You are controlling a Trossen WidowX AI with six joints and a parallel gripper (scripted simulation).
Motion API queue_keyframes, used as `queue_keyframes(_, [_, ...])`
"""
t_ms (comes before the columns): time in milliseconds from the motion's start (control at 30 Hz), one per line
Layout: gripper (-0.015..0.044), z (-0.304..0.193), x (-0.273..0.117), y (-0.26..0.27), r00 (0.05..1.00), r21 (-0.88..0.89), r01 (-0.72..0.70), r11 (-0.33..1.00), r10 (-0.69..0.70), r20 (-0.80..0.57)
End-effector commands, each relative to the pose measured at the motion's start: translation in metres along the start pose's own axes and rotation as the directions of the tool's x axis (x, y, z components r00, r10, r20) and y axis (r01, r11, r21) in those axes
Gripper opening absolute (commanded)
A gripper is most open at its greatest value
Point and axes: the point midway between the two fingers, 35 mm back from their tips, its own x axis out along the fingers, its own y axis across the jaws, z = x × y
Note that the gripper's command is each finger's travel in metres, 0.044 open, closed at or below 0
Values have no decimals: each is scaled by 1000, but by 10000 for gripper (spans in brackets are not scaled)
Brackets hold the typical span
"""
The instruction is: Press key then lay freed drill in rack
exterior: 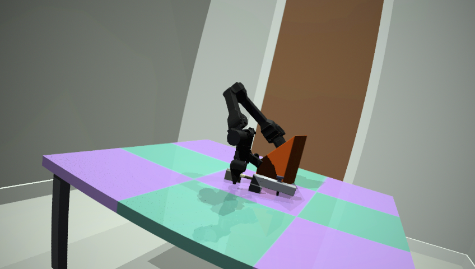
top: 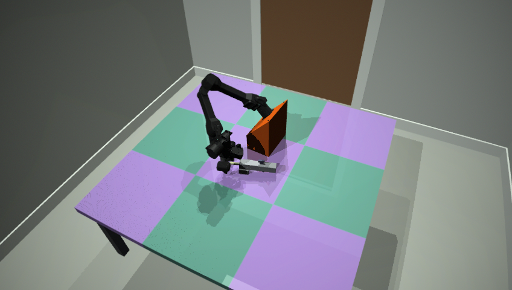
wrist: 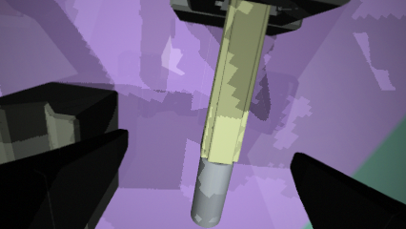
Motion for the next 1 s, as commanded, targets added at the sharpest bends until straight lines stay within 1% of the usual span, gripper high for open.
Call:
queue_keyframes(0, [440, 3, 1, 0, 1000, 1, -2, 1000, 2, -1])
queue_keyframes(600, [440, 12, 5, 1, 1000, 1, -2, 1000, 2, -1])
queue_keyframes(967, [151, 9, 4, 0, 1000, 0, 0, 1000, 0, 0])
